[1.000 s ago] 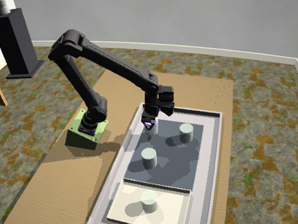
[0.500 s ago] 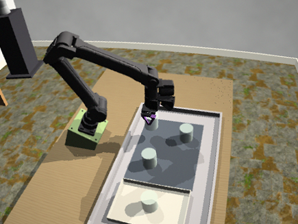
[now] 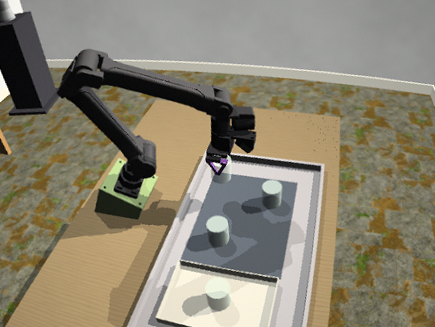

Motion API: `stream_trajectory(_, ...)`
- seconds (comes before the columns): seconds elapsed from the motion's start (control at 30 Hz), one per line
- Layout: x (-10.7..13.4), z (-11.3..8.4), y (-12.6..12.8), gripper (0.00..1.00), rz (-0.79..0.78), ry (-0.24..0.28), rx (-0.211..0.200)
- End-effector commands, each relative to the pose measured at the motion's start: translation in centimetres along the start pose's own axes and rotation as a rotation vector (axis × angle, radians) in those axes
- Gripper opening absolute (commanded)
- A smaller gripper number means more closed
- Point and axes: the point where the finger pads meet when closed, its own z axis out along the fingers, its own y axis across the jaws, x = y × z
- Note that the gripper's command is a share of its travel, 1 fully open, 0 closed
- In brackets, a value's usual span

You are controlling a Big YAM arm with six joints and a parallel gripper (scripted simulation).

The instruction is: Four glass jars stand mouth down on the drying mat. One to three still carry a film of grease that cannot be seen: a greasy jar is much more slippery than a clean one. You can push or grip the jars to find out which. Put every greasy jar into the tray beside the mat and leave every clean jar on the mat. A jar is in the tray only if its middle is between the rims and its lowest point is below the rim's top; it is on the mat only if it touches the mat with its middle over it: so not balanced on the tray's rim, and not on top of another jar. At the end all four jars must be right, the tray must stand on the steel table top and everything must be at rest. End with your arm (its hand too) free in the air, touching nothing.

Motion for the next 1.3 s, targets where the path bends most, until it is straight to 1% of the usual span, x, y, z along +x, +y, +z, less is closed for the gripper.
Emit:
stream_trajectory(0.0, -2.1, -2.9, 0.6, 0.00, 0.015, -0.065, -0.022)
stream_trajectory(1.1, -2.1, -2.9, 0.6, 0.00, 0.015, -0.065, -0.022)
stream_trajectory(1.13, -3.2, -4.6, 1.0, 0.00, 0.015, -0.065, -0.022)
stream_trajectory(1.27, -3.2, -4.6, 1.0, 0.00, 0.015, -0.065, -0.022)
